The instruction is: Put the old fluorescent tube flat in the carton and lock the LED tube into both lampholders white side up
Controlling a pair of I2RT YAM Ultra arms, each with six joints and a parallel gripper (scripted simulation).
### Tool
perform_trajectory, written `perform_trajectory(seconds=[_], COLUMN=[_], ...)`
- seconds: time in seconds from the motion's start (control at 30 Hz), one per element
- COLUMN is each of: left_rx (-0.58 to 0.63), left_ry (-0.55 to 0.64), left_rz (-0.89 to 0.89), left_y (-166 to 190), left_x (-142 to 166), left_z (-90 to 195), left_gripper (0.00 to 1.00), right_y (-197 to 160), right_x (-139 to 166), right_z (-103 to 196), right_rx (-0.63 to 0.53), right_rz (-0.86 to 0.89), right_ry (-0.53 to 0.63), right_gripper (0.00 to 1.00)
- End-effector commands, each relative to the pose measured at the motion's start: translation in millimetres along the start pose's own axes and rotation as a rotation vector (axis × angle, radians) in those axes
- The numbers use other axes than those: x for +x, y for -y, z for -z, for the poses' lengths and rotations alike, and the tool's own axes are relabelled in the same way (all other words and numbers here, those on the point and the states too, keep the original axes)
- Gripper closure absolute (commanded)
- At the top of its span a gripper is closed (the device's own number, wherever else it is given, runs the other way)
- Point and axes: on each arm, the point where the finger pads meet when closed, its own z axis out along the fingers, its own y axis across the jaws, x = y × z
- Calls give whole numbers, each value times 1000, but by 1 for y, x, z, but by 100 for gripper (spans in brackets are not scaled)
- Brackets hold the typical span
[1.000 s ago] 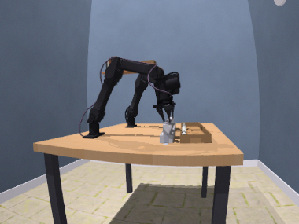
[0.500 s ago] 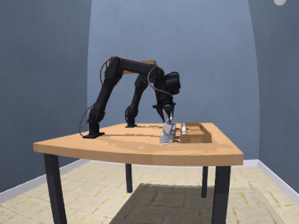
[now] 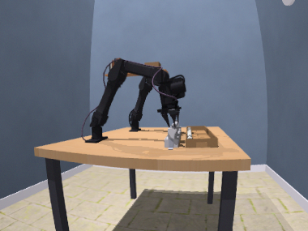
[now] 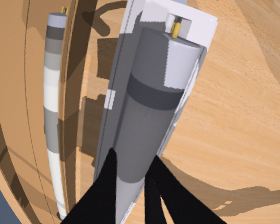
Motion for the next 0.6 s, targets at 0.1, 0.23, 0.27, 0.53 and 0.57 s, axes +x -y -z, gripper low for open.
perform_trajectory(seconds=[0.1,0.23,0.27,0.53,0.57], left_rx=[-30,-5,5,-15,-28], left_ry=[42,23,16,31,41], left_rz=[7,4,4,5,7], left_y=[-7,-1,2,-2,-6], left_x=[-9,-6,-4,-7,-9], left_z=[7,-6,-10,-4,0], left_gripper=[89,89,89,89,89], right_y=[-10,-2,-2,1,-5], right_x=[-1,0,0,1,-1], right_z=[8,-6,-7,-9,-5], right_rx=[-42,-7,-6,-4,-21], right_rz=[9,8,7,5,4], right_ry=[4,-2,-1,-5,0], right_gripper=[89,89,89,89,89])
